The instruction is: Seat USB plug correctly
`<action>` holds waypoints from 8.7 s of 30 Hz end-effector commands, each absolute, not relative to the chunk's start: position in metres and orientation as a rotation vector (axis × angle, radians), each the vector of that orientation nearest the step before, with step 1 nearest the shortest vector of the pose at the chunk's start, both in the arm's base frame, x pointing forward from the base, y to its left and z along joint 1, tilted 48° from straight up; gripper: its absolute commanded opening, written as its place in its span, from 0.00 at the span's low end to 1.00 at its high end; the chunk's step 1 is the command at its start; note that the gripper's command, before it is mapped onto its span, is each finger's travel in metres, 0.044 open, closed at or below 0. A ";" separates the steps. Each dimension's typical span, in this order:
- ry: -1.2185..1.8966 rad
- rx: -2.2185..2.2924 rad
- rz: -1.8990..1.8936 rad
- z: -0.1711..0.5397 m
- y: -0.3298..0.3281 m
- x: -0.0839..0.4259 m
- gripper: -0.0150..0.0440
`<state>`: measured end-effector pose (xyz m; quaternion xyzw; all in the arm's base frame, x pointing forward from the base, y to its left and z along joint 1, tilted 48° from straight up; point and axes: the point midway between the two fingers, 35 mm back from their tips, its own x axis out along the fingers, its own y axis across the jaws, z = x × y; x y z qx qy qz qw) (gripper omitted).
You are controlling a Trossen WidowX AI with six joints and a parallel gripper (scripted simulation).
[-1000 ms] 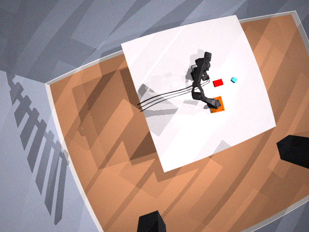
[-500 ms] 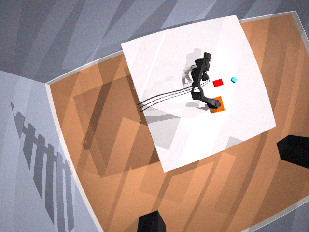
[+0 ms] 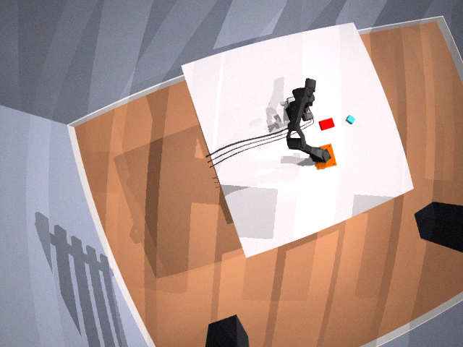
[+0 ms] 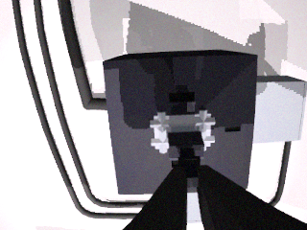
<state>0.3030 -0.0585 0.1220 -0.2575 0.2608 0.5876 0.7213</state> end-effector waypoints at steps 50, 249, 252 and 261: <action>0.578 -0.569 1.299 0.138 -0.075 0.299 0.25; 1.597 1.959 -0.705 0.141 -0.069 0.300 0.25; 1.597 1.959 -0.705 0.141 -0.068 0.300 0.25; 1.597 1.959 -0.705 0.141 -0.067 0.300 0.25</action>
